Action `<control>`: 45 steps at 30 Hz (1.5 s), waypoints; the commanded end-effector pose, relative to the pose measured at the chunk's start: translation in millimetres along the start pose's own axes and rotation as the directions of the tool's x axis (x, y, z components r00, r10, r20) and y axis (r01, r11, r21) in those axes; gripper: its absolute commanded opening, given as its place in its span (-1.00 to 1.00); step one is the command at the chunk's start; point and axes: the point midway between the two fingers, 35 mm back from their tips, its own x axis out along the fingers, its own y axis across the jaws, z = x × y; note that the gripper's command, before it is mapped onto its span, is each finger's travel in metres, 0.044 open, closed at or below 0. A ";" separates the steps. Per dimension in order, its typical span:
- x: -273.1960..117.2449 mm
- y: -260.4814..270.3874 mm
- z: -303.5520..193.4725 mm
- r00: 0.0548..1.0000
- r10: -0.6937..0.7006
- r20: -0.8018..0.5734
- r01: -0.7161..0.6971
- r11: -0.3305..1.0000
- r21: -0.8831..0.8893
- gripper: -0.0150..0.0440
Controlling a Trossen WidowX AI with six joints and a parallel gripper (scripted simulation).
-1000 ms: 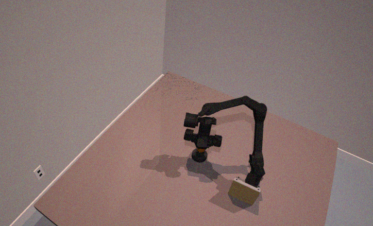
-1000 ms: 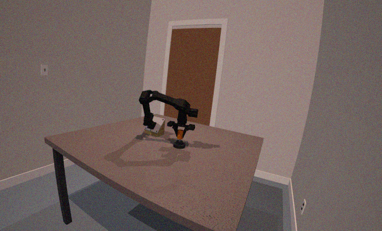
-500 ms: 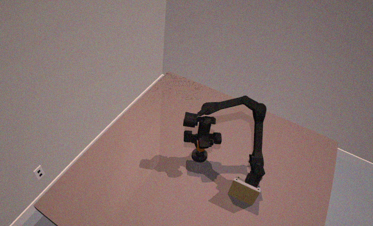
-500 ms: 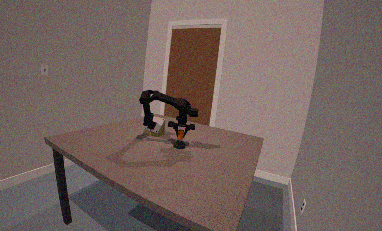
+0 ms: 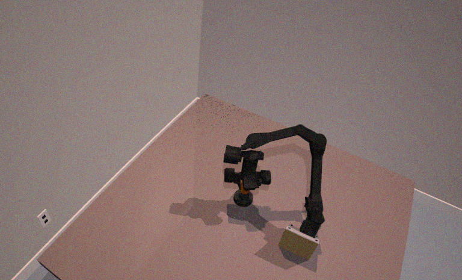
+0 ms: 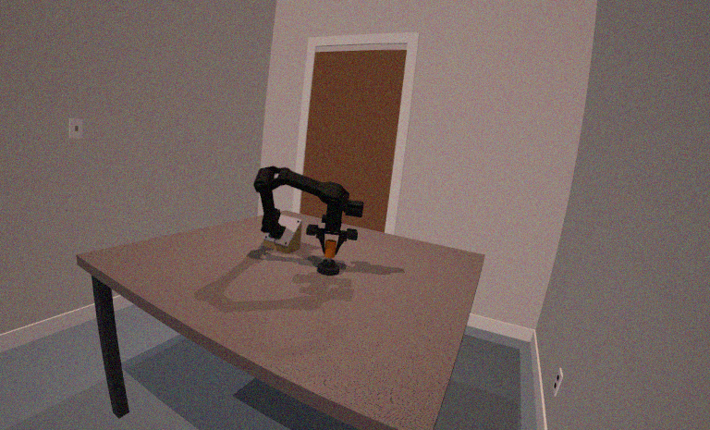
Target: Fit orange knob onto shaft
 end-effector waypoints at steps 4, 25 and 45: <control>-4.7 -1.3 -1.6 1.000 -0.012 -0.002 0.012 1.000 -0.003 -0.49; -2.2 0.6 -0.5 1.000 -0.011 -0.002 0.011 1.000 -0.003 -0.49; -3.9 -1.5 0.1 1.000 -0.012 -0.002 0.011 0.977 -0.211 -0.49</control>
